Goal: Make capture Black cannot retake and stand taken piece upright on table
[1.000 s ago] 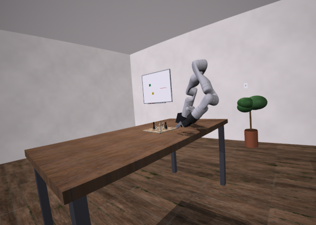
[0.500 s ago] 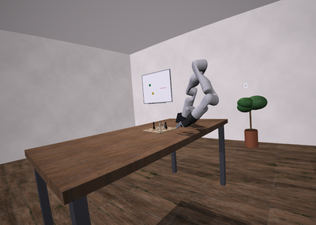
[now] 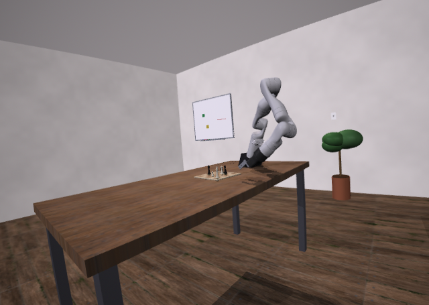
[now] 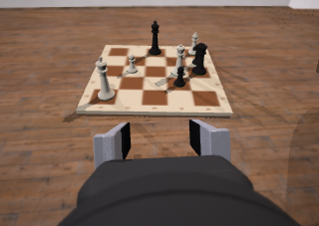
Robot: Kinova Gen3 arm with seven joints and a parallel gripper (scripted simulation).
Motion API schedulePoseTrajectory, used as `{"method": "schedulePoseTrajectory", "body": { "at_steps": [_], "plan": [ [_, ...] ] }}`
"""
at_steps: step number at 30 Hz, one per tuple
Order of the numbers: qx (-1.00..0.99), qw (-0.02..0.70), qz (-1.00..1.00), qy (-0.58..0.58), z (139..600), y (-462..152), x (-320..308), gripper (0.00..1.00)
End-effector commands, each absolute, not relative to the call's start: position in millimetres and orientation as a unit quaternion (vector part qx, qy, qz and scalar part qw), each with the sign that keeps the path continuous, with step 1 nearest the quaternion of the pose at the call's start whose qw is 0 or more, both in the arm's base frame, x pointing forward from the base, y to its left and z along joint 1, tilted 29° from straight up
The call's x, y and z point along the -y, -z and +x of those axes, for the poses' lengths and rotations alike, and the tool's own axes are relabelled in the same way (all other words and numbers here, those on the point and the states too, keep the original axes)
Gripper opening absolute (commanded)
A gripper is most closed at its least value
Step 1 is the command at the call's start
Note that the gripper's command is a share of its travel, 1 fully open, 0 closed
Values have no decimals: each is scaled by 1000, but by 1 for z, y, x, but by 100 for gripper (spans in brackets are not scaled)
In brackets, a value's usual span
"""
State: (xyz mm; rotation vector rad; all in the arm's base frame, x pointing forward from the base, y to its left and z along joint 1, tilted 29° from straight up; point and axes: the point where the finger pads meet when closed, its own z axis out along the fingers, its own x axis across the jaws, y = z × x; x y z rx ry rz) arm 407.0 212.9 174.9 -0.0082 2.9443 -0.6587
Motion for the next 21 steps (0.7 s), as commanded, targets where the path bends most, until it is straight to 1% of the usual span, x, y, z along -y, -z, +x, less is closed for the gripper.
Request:
{"method": "schedulePoseTrajectory", "body": {
  "at_steps": [1,9,21],
  "plan": [
    [-975,70,4,213,408,-198,-204,100],
    [-975,70,4,213,403,-231,-186,100],
    [-976,61,12,211,401,-227,-180,100]
  ]
}}
